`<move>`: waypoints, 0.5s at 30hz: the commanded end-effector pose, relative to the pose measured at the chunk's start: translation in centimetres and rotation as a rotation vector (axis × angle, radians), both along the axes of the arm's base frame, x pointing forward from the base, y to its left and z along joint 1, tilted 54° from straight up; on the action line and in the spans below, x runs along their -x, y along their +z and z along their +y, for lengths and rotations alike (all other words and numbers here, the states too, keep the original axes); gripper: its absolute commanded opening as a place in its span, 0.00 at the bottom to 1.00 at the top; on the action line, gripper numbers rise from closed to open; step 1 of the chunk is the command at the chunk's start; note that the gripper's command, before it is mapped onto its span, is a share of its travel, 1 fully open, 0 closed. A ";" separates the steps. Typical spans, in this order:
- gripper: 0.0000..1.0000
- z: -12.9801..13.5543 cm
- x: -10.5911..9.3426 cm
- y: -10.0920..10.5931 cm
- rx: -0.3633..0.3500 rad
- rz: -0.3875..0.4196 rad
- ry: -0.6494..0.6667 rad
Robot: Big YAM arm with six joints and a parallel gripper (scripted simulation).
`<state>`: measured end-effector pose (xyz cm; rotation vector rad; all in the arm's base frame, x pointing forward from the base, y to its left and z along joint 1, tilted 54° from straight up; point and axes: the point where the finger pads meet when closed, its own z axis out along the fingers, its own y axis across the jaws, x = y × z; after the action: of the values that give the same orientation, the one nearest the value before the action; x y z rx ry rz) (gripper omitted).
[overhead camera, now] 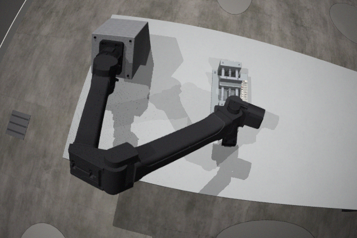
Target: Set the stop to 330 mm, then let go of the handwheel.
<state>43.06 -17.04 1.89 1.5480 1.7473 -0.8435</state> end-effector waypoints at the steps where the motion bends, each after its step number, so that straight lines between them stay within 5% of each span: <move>1: 0.06 -1.1 1.8 -0.7 0.001 0.030 -0.025; 15: 0.06 -1.9 2.6 -1.0 0.000 0.023 -0.022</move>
<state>42.08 -17.87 1.42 1.5511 1.7440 -0.8416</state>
